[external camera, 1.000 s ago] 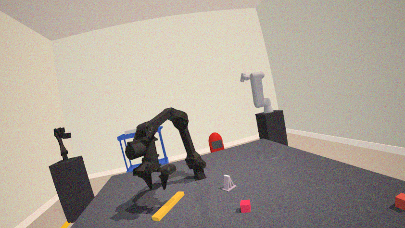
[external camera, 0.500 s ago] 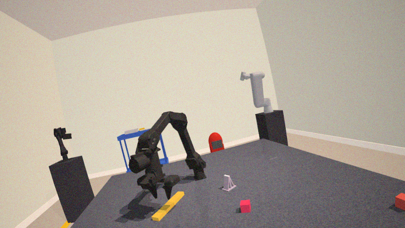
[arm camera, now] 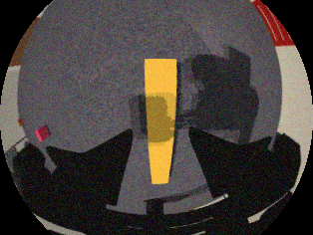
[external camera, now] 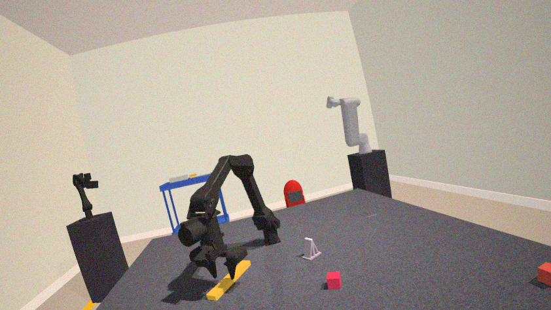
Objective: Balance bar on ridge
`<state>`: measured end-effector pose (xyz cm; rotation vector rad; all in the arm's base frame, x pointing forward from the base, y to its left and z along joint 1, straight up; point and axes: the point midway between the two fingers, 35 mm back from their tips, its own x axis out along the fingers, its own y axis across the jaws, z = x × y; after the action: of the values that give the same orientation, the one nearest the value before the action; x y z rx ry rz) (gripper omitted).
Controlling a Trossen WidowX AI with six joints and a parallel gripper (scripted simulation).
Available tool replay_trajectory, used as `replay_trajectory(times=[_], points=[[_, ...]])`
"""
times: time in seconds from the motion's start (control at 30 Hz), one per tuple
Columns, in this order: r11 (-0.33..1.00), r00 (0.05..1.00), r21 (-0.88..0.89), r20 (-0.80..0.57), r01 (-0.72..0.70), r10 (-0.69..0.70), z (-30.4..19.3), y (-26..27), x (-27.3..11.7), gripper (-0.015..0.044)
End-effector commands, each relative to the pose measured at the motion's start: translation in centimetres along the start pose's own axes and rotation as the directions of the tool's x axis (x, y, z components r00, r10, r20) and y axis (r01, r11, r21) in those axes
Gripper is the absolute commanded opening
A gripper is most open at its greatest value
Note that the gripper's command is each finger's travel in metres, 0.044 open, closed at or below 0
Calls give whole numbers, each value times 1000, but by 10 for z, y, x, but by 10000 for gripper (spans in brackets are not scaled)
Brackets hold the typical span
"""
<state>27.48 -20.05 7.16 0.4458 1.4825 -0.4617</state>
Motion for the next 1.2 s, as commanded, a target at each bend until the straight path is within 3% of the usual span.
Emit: replay_trajectory(times=[0.0, 0.77, 1.0, 1.17], points=[[1000, 1000, 6, -8, 3, -3, -1, 0, 9, 315], [1000, 1000, 6, -8, 3, -3, -2, 0, 21, 315], [1000, 1000, 1, -8, 0, 0, -2, 0, 21, 131], [1000, 1000, 1, -8, 0, 0, -2, 0, 21, 98]])
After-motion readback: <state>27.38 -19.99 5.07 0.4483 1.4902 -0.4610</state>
